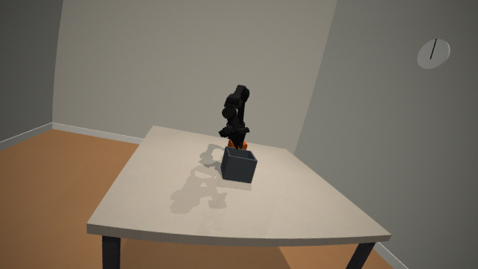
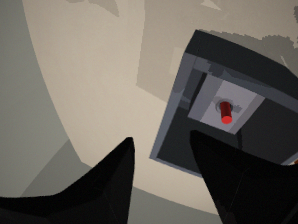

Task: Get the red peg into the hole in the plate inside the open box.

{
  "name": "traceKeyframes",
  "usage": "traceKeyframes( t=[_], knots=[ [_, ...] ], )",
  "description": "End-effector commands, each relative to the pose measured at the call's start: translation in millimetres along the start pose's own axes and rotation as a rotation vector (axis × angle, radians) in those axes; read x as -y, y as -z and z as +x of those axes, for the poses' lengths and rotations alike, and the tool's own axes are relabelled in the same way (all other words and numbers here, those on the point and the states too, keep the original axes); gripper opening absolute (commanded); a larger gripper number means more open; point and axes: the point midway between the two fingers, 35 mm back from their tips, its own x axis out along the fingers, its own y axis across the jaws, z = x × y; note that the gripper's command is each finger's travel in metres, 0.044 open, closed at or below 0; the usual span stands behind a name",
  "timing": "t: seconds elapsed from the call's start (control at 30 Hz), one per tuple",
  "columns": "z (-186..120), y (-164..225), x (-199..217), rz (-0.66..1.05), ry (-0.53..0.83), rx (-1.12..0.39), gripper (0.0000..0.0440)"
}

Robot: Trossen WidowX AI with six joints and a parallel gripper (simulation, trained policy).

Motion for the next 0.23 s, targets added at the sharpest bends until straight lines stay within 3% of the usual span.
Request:
traceKeyframes(
  t=[0.0,0.2],
  knots=[
    [-18.5,-3.5,-13.4,-0.03,-0.056,0.005,0.0198],
    [-57.1,-3.1,-35.5,-0.09,-0.156,0.01,0.019]
  ],
)
